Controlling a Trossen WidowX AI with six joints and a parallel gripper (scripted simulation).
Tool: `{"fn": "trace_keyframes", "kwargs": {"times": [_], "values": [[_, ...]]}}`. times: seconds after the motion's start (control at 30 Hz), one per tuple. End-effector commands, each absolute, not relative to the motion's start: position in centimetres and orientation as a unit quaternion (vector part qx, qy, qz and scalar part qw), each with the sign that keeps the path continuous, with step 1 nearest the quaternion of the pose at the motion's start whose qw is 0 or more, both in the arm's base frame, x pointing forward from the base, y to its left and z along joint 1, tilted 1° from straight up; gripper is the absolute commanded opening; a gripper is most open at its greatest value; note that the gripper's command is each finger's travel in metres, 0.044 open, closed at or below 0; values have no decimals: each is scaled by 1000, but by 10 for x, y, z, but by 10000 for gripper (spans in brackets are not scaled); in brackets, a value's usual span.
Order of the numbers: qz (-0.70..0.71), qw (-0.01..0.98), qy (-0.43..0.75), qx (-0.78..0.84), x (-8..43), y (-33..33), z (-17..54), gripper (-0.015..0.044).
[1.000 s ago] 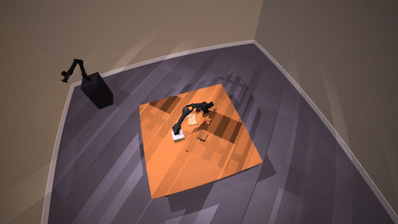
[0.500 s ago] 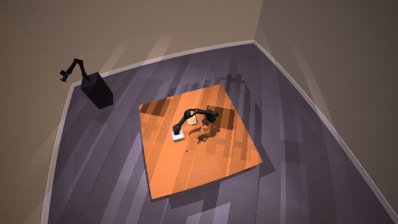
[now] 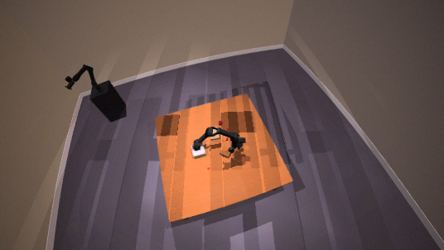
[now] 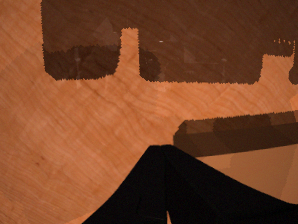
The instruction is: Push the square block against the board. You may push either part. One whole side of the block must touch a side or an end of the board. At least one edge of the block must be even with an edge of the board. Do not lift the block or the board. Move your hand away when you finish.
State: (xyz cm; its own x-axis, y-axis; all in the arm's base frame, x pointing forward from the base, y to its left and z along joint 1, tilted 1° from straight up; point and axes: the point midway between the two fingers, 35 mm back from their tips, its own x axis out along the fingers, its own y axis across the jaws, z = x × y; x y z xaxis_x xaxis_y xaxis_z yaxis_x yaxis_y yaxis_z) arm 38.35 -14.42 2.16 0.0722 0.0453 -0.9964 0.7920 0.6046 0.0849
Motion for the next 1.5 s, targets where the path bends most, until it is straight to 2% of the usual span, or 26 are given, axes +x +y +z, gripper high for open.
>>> {"fn": "trace_keyframes", "kwargs": {"times": [0.0, 0.23, 0.4, 1.47], "values": [[-287, 658, 629, 298, 370, -166, 23, 0], [-287, 658, 629, 298, 370, -166, 20, 0], [-287, 658, 629, 298, 372, -166, -33, 0], [-287, 657, 630, 299, 357, -146, -33, 0]]}}
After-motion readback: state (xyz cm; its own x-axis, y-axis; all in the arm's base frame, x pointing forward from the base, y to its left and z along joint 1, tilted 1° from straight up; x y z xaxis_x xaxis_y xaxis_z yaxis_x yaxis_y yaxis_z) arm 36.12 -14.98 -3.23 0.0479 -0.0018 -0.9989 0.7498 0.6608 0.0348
